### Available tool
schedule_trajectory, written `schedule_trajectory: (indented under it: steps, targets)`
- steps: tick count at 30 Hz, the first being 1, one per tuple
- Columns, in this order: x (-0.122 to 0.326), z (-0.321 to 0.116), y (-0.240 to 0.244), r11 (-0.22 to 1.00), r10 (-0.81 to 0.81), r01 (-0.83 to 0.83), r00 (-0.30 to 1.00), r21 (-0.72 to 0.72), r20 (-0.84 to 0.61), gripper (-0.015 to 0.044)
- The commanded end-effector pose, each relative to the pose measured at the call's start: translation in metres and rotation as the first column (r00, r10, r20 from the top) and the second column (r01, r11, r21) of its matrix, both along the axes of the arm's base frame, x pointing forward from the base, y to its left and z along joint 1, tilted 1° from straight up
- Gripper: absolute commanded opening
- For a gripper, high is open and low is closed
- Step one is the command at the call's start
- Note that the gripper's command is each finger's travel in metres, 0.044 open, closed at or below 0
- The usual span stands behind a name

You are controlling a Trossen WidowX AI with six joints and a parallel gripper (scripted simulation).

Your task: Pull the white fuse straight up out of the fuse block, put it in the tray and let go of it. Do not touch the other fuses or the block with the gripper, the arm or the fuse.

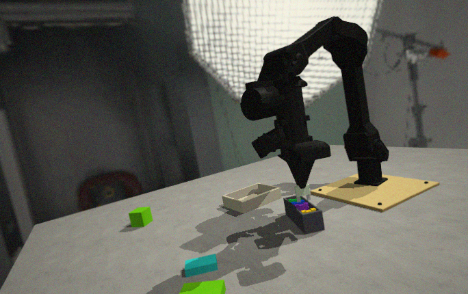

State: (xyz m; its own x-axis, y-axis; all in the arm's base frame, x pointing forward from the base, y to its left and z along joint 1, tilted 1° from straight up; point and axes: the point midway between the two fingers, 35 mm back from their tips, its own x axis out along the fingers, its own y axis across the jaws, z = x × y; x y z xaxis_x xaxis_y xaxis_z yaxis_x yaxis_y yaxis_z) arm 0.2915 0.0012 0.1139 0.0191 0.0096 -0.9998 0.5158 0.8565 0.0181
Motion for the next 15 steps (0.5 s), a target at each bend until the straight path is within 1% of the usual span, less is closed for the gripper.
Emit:
schedule_trajectory:
  steps: [1, 8, 15]
  targets:
    - [0.0, 0.008, 0.0, 1.0, -0.003, 0.003, 1.0, 0.003, 0.003, 0.0]
    - [0.0, 0.014, -0.001, 1.0, -0.003, 0.003, 1.0, 0.003, 0.003, 0.0]
    - [0.004, 0.014, -0.034, 1.0, -0.003, 0.003, 1.0, 0.0, 0.003, 0.0]
